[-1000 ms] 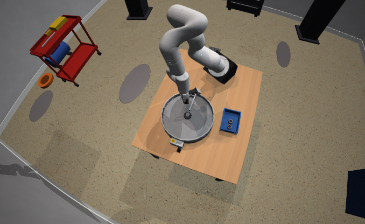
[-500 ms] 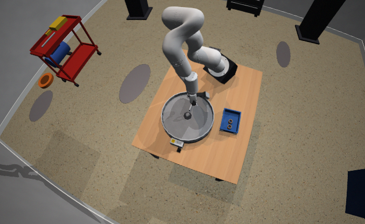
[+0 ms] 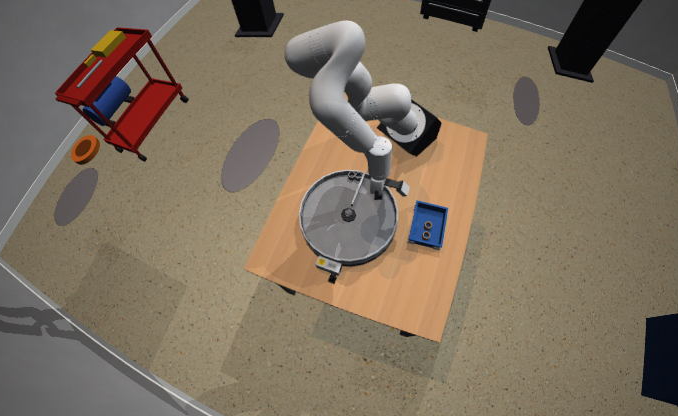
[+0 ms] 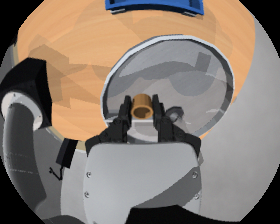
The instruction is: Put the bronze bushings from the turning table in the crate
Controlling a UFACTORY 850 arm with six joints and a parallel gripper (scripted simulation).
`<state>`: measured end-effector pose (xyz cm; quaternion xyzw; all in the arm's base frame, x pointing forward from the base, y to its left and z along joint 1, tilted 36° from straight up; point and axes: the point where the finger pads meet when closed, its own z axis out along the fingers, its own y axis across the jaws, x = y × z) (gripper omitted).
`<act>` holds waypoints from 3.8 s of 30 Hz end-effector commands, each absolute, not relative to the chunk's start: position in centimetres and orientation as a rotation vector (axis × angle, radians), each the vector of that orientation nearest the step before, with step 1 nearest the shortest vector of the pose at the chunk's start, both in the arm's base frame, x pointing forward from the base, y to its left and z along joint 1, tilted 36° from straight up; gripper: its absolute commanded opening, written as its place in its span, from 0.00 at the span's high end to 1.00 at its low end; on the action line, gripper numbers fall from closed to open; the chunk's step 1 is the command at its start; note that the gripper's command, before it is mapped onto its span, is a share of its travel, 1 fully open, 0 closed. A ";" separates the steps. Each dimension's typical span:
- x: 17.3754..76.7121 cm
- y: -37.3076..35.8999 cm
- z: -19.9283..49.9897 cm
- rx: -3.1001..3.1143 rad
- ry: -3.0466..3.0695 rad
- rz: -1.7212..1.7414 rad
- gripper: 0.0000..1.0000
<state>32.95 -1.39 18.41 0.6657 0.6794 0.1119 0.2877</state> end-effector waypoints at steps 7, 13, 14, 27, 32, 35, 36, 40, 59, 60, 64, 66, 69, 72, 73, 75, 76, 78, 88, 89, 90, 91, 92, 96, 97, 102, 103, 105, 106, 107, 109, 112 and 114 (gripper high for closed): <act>33.7 4.8 16.3 2.037 1.514 0.330 1.00; 33.8 7.7 15.4 2.143 1.378 0.382 1.00; 33.8 7.7 15.4 2.143 1.378 0.382 1.00; 34.1 14.5 13.1 2.363 1.036 0.500 1.00; 34.2 15.8 12.6 2.401 0.966 0.522 1.00; 34.3 17.0 12.2 2.434 0.901 0.542 1.00; 34.3 17.3 12.1 2.444 0.881 0.548 1.00; 34.4 18.6 11.6 2.477 0.810 0.570 1.00; 34.5 21.2 10.7 2.538 0.664 0.610 1.00; 34.5 21.2 10.7 2.539 0.663 0.611 1.00; 34.5 21.3 10.7 2.540 0.660 0.611 1.00; 34.5 21.3 10.7 2.540 0.660 0.611 1.00; 34.5 21.3 10.7 2.540 0.660 0.611 1.00; 34.5 21.3 10.7 2.540 0.660 0.611 1.00; 34.5 21.3 10.7 2.540 0.660 0.611 1.00; 34.5 21.3 10.7 2.540 0.660 0.611 1.00; 34.5 21.3 10.7 2.540 0.660 0.611 1.00; 34.5 21.3 10.7 2.540 0.660 0.612 1.00; 34.6 21.4 10.7 2.539 0.659 0.612 1.00; 34.6 21.4 10.7 2.539 0.659 0.612 1.00; 34.6 21.4 10.7 2.539 0.659 0.612 1.00; 34.6 21.4 10.7 2.539 0.659 0.612 1.00; 34.6 21.4 10.7 2.539 0.659 0.612 1.00; 34.6 21.4 10.7 2.539 0.659 0.612 1.00; 34.6 21.4 10.7 2.539 0.659 0.612 1.00; 34.7 21.4 10.6 2.539 0.659 0.612 1.00; 34.8 21.3 10.4 2.539 0.659 0.612 1.00; 35.2 21.1 9.9 2.539 0.659 0.612 1.00; 35.4 21.0 9.5 2.539 0.659 0.612 1.00; 35.7 20.8 9.1 2.539 0.659 0.612 1.00; 36.3 20.5 8.1 2.539 0.659 0.612 1.00; 37.1 20.0 6.7 2.539 0.659 0.612 1.00; 37.5 19.7 6.1 2.539 0.659 0.612 1.00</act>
